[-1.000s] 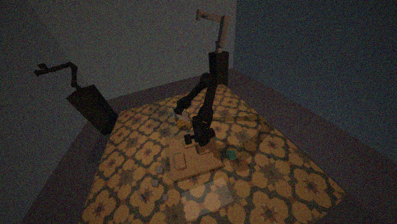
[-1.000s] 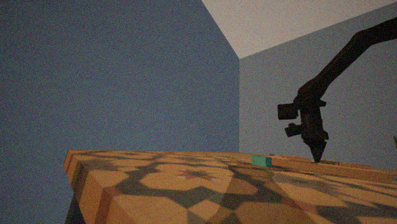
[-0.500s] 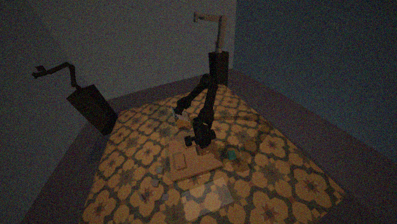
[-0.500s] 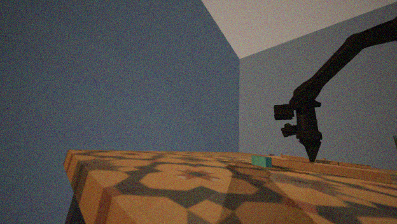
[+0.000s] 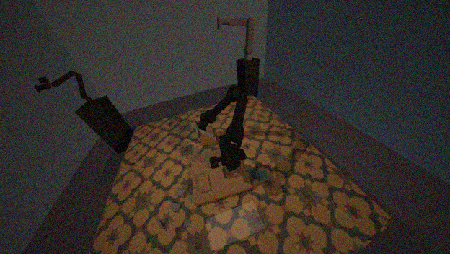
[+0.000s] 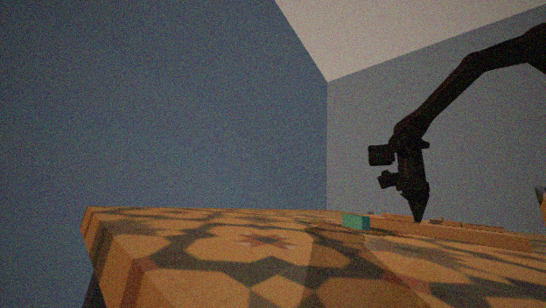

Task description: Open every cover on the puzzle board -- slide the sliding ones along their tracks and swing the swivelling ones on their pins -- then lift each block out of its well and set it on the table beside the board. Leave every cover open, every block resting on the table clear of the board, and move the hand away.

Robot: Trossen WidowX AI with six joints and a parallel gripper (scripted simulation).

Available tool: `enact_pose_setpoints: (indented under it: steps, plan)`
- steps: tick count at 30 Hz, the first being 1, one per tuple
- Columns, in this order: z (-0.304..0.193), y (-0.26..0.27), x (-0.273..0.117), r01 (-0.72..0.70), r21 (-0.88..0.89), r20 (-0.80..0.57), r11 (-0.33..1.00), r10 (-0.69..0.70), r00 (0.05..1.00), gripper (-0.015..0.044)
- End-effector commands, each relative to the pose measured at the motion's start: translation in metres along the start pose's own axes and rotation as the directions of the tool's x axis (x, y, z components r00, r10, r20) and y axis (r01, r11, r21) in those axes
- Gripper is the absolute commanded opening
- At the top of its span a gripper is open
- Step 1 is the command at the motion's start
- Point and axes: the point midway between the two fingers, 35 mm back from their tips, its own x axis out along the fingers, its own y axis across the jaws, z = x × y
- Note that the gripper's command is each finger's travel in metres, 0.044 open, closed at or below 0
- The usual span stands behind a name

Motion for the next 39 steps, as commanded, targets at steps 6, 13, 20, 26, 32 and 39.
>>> enact_pose_setpoints:
  steps: [6,13,20,26,32,39]
  plan:
    - [0.012,0.002,-0.002,-0.003,-0.003,0.007,1.000,0.003,1.000,0.0000]
    - [0.019,0.002,-0.002,-0.003,-0.004,0.007,1.000,0.004,1.000,0.0000]
    - [0.026,0.002,-0.002,-0.003,-0.004,0.007,1.000,0.004,1.000,0.0000]
    - [0.032,0.002,-0.001,-0.004,-0.004,0.008,1.000,0.004,1.000,0.0000]
    - [0.038,0.002,-0.001,-0.004,-0.005,0.008,1.000,0.004,1.000,0.0000]
    - [0.044,0.002,-0.001,-0.004,-0.005,0.008,1.000,0.004,1.000,0.0000]
